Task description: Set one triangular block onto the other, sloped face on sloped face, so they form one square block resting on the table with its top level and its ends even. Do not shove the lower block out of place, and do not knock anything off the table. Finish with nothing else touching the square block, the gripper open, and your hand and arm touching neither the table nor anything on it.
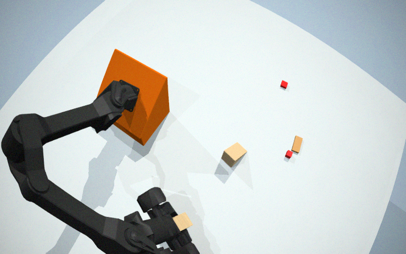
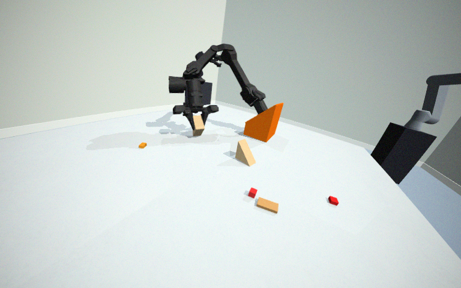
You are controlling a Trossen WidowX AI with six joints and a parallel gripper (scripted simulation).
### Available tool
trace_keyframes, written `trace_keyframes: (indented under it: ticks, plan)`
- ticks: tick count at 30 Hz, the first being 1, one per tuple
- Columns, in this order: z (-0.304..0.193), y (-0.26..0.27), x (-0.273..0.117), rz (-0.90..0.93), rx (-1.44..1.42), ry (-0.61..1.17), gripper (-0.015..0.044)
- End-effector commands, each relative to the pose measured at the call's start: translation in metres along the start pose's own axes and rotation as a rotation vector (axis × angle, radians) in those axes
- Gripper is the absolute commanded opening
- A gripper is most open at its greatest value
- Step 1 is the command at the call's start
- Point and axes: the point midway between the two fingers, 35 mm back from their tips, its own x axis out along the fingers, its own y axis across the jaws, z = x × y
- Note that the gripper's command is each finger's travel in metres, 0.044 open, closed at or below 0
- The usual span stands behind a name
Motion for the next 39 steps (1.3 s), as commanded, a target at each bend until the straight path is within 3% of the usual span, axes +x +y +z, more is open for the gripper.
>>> trace_keyframes:
  ticks: [1, 15, 16, 32, 39]
  plan:
    - [0.006, 0.001, -0.006, 0.010, -0.003, 0.103, 0.0000]
    - [0.031, 0.001, -0.012, 0.010, -0.009, 0.461, 0.0000]
    - [0.027, 0.000, -0.011, 0.004, -0.005, 0.382, 0.0026]
    - [0.027, 0.000, -0.011, 0.004, -0.005, 0.382, 0.0440]
    - [0.026, 0.000, -0.014, 0.004, -0.005, 0.382, 0.0440]
